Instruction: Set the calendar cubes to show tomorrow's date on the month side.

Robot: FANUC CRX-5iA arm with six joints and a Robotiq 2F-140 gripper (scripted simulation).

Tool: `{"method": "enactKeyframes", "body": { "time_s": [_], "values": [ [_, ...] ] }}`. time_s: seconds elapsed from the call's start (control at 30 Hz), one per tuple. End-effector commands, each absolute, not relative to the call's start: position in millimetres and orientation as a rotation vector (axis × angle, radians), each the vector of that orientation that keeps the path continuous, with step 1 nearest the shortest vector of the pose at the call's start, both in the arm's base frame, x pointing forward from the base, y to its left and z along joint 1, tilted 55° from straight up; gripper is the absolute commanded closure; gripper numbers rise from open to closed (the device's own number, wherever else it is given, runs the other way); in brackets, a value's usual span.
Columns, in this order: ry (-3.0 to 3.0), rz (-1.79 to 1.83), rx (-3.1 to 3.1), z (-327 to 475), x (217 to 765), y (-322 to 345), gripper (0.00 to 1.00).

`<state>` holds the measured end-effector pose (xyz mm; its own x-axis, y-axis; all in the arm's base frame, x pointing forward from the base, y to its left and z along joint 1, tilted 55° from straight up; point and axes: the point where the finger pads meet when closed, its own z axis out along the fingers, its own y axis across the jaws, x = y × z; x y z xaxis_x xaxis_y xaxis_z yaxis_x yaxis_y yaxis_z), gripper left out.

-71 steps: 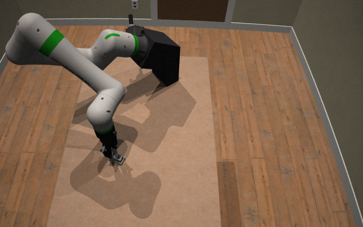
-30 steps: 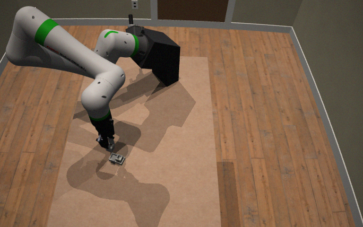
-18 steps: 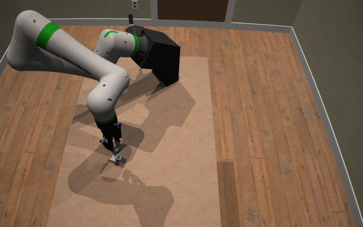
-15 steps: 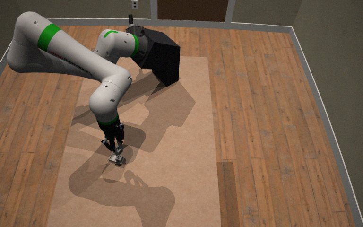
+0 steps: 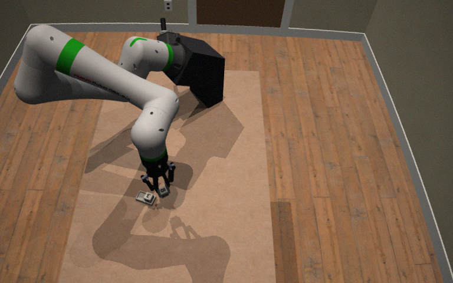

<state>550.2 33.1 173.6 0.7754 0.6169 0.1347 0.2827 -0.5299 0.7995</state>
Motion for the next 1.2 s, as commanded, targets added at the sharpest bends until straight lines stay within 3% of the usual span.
{"method": "enactKeyframes", "body": {
  "time_s": [0.0, 0.33, 1.17],
  "values": [
    [0.541, 0.583, 2.174, 164, 556, 45, 0.75],
    [0.223, 0.740, 2.267, 135, 568, 80, 0.75],
    [0.218, 0.742, 2.268, 127, 576, 73, 0.75]
  ]
}}
